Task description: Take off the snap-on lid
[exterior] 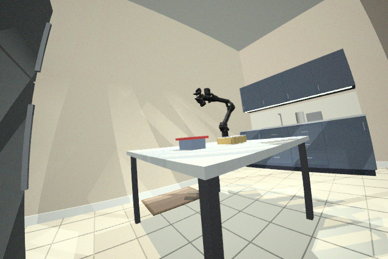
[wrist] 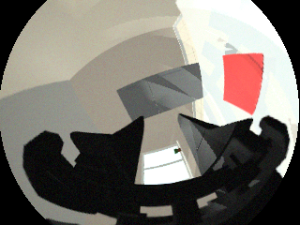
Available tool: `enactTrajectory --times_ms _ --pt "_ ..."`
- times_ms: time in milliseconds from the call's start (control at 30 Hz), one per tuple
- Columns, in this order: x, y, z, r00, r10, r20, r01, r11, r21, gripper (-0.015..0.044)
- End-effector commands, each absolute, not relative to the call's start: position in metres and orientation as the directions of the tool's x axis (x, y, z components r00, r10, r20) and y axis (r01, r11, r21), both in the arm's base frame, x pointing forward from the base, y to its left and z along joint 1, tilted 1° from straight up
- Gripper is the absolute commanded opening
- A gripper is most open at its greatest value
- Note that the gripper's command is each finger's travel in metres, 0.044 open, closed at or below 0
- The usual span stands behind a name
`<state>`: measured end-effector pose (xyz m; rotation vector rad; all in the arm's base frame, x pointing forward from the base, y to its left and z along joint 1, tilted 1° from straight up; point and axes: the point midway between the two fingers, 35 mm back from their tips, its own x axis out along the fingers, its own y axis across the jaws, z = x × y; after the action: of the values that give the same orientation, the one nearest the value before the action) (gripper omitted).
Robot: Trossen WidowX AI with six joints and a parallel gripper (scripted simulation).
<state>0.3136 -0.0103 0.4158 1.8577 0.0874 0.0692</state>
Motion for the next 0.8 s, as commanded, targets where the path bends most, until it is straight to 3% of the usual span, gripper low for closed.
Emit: enactTrajectory --times_ms 0,367,767 --pt "0.330 0.004 0.343 0.979 0.086 -0.184 0.200 -0.258 0.945 0.0235" --pt "0.315 0.038 0.194 0.842 0.033 -0.538 0.539 -0.085 0.838 0.0235" --pt "0.301 0.044 0.157 0.788 0.004 -0.616 0.616 -0.013 0.788 0.0235"
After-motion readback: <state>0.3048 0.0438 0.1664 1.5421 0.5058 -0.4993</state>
